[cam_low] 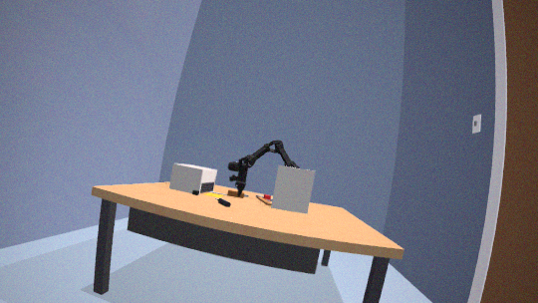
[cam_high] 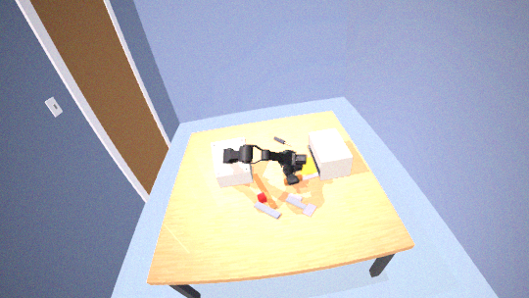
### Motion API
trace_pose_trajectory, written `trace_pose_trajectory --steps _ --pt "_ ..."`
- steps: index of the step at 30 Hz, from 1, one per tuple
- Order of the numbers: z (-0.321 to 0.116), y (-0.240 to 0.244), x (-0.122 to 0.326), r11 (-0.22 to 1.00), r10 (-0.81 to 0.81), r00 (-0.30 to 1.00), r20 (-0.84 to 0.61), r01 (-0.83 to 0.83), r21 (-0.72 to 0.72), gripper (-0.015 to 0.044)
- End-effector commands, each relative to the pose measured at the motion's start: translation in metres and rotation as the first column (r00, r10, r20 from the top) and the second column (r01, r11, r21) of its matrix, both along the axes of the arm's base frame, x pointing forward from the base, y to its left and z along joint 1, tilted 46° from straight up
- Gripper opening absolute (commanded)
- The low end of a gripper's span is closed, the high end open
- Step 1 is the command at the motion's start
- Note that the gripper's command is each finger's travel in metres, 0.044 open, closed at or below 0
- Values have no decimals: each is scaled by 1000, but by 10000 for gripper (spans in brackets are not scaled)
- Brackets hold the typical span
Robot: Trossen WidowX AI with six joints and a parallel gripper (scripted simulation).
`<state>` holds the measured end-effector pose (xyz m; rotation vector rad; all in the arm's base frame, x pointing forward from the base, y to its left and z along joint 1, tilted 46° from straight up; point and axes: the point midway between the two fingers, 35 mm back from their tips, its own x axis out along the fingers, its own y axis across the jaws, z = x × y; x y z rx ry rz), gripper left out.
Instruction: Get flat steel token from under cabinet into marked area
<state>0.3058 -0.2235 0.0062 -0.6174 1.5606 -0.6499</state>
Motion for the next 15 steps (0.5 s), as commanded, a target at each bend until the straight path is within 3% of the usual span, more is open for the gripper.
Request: trace_pose_trajectory --steps 1,15 --pt "0 -1 6 1000 -3 1000 4 3 -3 0" --pt "-1 -1 20 1000 -3 1000 5 3 -3 0"
